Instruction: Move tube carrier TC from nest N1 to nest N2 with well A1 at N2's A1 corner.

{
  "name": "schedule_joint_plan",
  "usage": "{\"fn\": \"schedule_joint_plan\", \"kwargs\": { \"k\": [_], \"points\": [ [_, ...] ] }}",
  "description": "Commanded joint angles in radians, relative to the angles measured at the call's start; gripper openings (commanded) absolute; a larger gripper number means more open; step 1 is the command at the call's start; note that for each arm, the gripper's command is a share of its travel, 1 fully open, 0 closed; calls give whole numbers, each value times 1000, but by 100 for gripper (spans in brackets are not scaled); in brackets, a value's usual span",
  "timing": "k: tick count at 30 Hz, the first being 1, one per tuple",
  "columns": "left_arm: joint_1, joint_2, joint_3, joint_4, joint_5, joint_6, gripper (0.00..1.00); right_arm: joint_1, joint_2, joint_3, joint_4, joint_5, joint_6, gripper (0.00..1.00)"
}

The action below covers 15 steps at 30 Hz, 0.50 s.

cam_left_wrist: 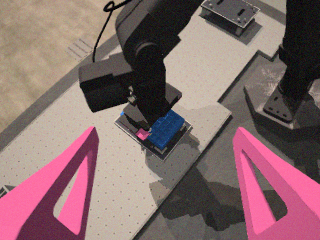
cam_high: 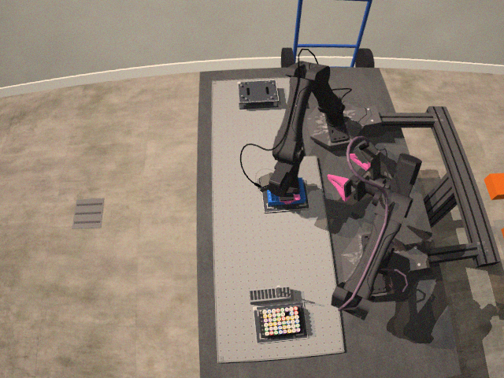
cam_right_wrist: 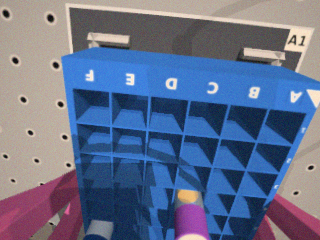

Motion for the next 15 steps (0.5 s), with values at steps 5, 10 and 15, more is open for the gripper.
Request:
{"fn": "schedule_joint_plan", "kwargs": {
  "k": [5, 10, 15],
  "points": [
    [-12, 8, 25, -10, -20, -11, 100, 52, -109, 136, -217, 13, 47, 84],
    [-12, 8, 25, -10, -20, -11, 100, 75, -127, 235, -340, 17, 71, 84],
    [-13, 12, 28, 27, -12, 17, 100, 66, -128, 230, -333, 7, 44, 84]
  ]
}}
